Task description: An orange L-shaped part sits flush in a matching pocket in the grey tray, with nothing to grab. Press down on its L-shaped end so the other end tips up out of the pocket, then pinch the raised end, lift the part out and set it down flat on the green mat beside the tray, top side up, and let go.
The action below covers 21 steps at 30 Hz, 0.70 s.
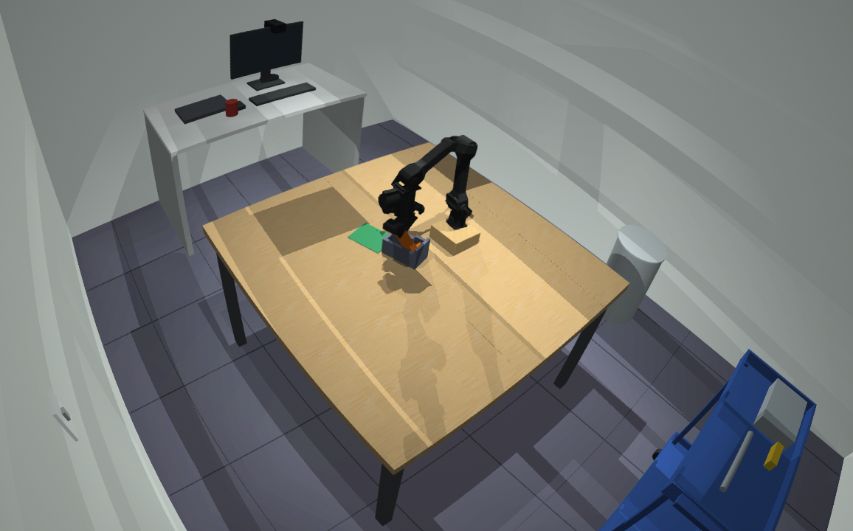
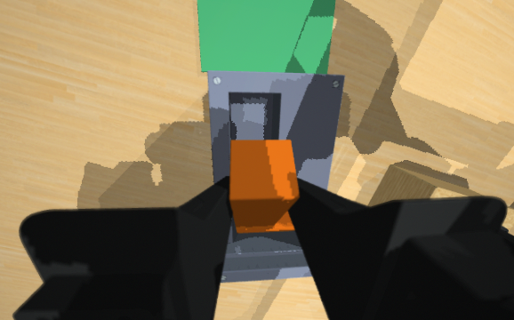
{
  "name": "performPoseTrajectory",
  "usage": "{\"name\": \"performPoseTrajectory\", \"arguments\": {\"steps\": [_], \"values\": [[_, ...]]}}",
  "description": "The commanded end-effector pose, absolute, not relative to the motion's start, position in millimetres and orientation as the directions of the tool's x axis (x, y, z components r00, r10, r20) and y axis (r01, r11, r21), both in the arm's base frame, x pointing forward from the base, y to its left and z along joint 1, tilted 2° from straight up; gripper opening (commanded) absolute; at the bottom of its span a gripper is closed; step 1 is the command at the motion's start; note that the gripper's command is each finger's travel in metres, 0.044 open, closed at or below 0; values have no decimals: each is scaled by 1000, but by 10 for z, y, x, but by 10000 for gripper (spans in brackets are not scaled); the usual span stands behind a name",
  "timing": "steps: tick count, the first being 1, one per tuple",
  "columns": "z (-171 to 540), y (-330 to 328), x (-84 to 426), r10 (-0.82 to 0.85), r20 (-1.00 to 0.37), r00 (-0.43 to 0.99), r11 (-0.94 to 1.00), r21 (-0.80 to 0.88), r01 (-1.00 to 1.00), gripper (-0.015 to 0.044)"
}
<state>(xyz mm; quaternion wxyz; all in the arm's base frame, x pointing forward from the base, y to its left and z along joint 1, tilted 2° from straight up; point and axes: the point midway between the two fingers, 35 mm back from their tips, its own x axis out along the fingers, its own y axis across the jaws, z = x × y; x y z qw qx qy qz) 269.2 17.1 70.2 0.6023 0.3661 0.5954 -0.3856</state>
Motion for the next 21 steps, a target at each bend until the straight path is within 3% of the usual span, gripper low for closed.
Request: {"name": "performPoseTrajectory", "arguments": {"steps": [1, 21], "values": [[780, 183, 2693, -22, -1000, -3, 432, -12, 902, 0], [1091, 190, 2694, -22, -1000, -3, 432, -12, 902, 0]]}}
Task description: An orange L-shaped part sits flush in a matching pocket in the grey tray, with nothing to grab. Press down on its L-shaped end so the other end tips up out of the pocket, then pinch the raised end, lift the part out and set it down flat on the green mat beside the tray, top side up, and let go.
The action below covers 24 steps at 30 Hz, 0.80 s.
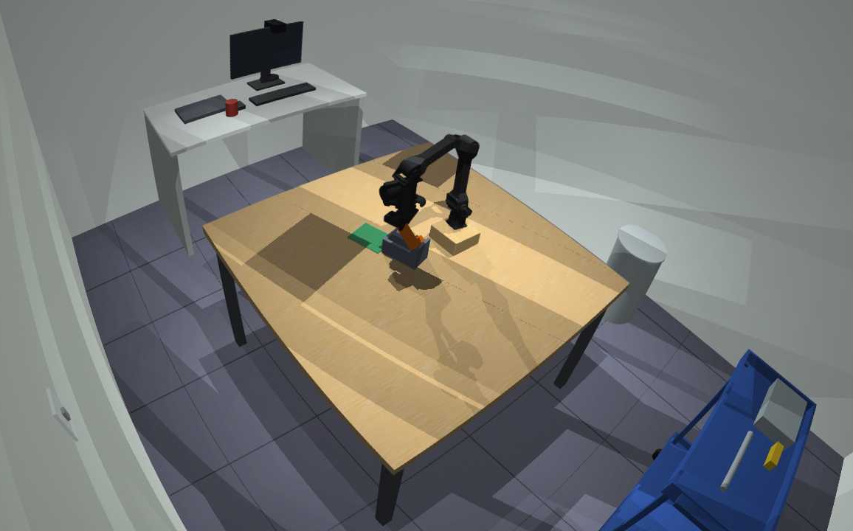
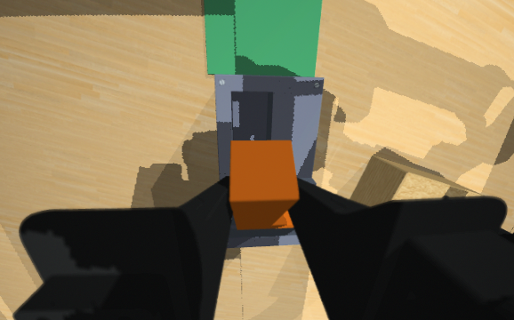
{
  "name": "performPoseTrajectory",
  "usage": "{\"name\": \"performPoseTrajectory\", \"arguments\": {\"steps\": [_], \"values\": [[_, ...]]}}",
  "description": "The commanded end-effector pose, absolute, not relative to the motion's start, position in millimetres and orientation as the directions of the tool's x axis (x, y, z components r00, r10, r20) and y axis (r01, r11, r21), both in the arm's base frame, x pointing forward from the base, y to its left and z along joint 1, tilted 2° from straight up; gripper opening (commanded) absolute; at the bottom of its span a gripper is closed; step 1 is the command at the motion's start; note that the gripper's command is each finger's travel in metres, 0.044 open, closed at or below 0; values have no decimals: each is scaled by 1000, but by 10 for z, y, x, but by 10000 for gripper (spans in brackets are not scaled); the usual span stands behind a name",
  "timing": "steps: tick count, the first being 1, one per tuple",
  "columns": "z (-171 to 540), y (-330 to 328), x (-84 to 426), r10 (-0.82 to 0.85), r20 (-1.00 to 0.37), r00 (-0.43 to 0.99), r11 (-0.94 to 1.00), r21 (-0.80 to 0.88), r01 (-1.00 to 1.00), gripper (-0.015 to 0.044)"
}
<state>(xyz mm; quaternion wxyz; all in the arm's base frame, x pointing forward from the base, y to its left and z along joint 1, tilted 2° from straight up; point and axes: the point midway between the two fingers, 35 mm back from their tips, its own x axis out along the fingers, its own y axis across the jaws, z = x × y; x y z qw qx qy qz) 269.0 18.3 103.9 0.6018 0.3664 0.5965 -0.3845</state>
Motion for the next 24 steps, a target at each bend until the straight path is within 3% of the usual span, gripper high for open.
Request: {"name": "performPoseTrajectory", "arguments": {"steps": [1, 24], "values": [[1107, 190, 2694, -22, -1000, -3, 432, -12, 902, 0], [1305, 126, 2721, -22, -1000, -3, 432, -12, 902, 0]]}}
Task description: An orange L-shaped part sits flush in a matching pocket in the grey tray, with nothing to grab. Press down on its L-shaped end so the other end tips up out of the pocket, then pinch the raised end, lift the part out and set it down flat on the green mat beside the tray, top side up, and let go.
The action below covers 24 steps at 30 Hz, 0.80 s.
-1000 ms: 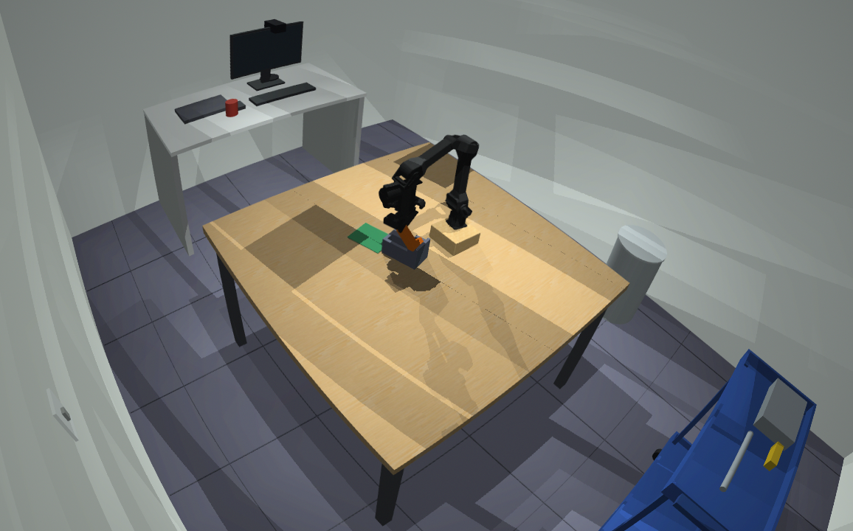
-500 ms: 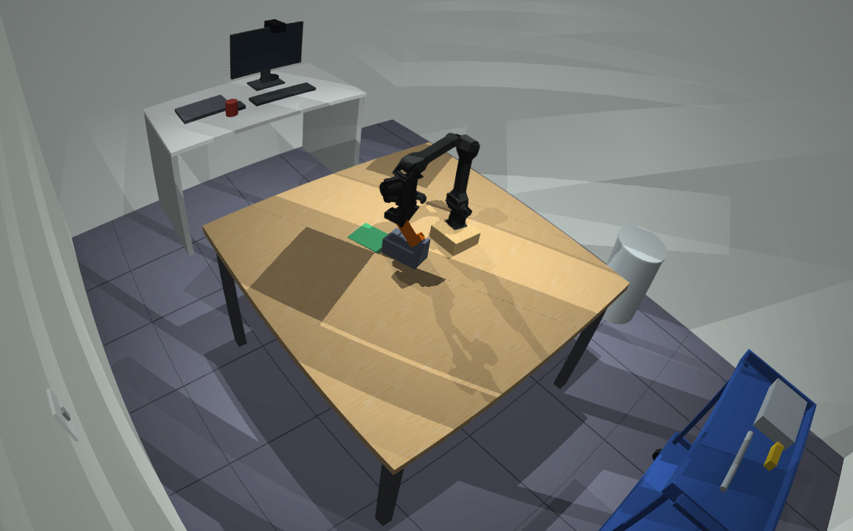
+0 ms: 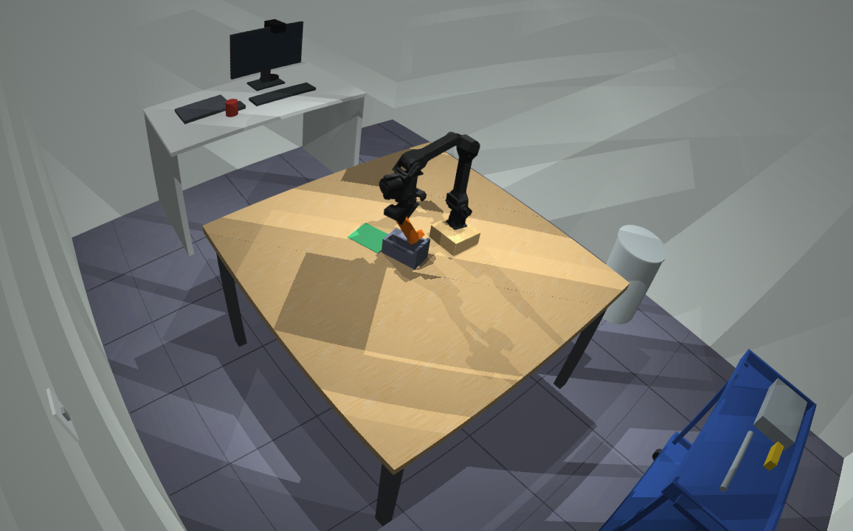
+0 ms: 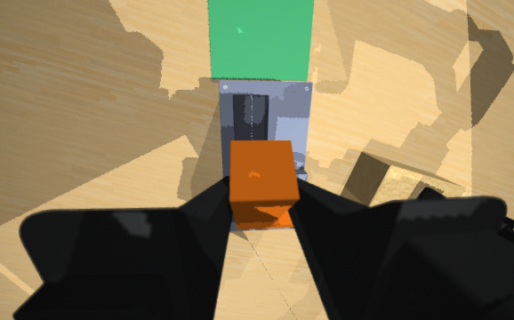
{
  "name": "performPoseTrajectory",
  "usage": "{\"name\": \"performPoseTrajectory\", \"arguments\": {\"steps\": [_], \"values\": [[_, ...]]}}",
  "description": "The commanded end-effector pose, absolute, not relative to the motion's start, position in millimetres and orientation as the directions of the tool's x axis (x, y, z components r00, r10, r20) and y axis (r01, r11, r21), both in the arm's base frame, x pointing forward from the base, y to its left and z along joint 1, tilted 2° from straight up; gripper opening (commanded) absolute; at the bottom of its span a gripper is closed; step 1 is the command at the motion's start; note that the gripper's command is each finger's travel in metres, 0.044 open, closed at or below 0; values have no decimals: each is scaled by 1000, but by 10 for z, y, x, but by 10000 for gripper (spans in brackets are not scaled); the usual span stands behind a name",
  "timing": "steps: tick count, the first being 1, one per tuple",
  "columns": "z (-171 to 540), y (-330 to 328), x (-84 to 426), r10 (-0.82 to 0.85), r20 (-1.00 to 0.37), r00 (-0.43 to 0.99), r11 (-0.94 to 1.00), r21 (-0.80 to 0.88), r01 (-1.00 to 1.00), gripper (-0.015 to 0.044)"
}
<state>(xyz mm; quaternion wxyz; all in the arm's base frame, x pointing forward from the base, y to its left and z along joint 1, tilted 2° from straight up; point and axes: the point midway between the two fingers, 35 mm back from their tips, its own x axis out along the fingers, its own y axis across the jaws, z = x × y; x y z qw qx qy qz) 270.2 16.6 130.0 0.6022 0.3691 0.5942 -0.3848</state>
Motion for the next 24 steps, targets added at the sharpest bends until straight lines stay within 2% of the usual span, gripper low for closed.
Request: {"name": "performPoseTrajectory", "arguments": {"steps": [1, 24], "values": [[1303, 94, 2734, -23, -1000, -3, 432, -12, 902, 0], [1318, -930, 3115, -32, -999, 1, 432, -13, 902, 0]]}}
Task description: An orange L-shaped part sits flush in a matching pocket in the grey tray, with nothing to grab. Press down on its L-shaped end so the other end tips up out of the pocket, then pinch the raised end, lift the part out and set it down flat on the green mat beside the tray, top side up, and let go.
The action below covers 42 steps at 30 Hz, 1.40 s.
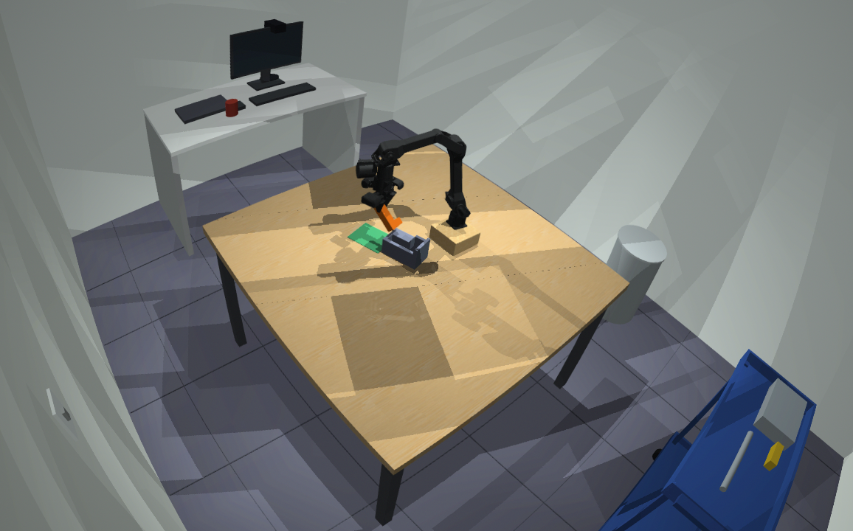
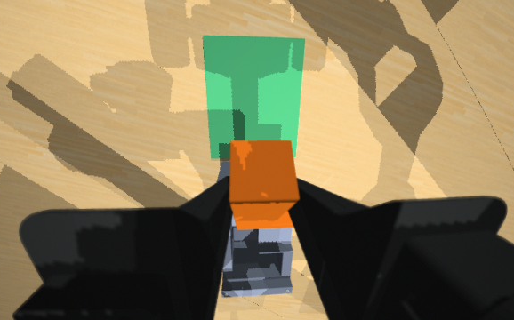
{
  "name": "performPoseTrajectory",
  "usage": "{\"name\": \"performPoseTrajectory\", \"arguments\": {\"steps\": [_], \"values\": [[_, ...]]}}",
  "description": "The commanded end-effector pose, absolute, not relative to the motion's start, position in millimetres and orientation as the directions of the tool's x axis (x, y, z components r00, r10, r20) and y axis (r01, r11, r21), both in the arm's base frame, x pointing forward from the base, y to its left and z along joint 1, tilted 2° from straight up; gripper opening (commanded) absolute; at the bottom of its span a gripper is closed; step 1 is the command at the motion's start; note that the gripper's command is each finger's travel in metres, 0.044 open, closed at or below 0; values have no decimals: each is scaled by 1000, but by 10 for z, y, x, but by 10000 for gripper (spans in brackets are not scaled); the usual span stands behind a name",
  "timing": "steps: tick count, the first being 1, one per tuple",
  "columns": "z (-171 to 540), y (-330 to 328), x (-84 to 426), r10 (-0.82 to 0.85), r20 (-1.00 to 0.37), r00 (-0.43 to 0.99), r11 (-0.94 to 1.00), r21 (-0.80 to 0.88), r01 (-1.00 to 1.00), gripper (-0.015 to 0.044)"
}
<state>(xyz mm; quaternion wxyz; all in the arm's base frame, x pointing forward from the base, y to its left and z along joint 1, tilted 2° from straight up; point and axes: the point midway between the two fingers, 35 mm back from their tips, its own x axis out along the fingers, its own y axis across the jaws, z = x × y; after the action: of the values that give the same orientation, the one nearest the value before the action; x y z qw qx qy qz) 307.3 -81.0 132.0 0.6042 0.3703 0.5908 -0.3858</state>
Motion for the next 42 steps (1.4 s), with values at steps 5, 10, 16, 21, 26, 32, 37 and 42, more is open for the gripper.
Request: {"name": "performPoseTrajectory", "arguments": {"steps": [5, 10, 16, 21, 26, 32, 37, 42], "values": [[1328, -1166, 3202, -34, -999, 1, 432, -14, 902, 0], [1337, -1363, 3268, -36, -999, 2, 432, -14, 902, 0], [1312, -1371, 3271, -36, -999, 2, 432, -14, 902, 0], [1238, -1375, 3273, -36, -999, 2, 432, -14, 902, 0], [1160, -1378, 3274, -36, -999, 2, 432, -14, 902, 0], [1064, -1381, 3274, -36, -999, 2, 432, -14, 902, 0], [985, -1384, 3274, -36, -999, 2, 432, -14, 902, 0], [906, -1387, 3274, -36, -999, 2, 432, -14, 902, 0]]}}
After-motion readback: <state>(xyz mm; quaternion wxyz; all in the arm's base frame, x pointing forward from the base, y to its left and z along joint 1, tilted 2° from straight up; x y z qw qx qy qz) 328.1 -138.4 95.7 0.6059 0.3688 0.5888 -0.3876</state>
